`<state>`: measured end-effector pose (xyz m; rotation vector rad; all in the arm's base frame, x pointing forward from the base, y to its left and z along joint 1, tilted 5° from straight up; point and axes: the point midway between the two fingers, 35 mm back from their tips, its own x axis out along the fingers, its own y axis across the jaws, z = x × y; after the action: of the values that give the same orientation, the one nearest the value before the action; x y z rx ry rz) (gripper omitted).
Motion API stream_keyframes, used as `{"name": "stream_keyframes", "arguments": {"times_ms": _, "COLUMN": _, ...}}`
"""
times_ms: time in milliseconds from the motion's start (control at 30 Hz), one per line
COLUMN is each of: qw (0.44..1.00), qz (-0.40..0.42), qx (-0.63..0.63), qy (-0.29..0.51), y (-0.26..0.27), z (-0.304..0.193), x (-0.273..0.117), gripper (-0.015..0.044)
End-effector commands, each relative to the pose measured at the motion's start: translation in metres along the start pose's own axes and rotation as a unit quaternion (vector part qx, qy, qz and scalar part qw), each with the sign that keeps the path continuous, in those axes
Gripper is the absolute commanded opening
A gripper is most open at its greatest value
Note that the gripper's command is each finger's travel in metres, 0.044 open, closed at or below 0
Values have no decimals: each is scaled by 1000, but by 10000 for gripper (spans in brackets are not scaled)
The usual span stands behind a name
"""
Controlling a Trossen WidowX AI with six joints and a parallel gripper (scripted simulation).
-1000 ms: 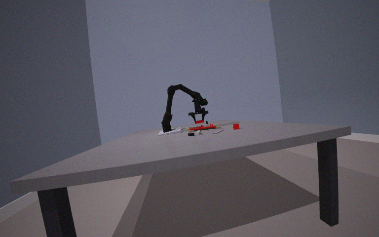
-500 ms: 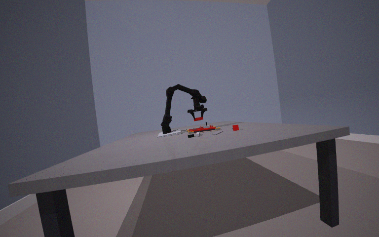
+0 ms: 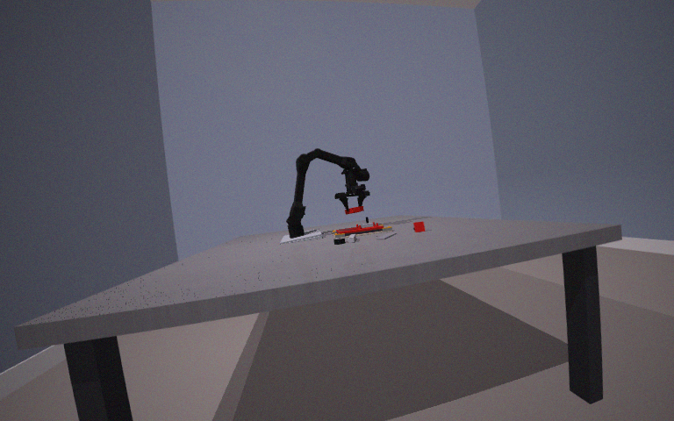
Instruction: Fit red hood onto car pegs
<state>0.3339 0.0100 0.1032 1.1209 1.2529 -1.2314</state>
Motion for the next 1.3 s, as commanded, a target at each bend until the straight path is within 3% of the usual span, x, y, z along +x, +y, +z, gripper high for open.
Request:
{"name": "stream_keyframes", "arguments": {"times_ms": 0, "qw": 1000, "qz": -1, "qx": -29, "qy": -3, "y": 3, "z": 8, "x": -1, "gripper": 0}}
{"name": "stream_keyframes", "arguments": {"times_ms": 1267, "qw": 926, "qz": -27, "qx": -376, "qy": -7, "y": -2, "z": 98, "x": -5, "gripper": 0}}
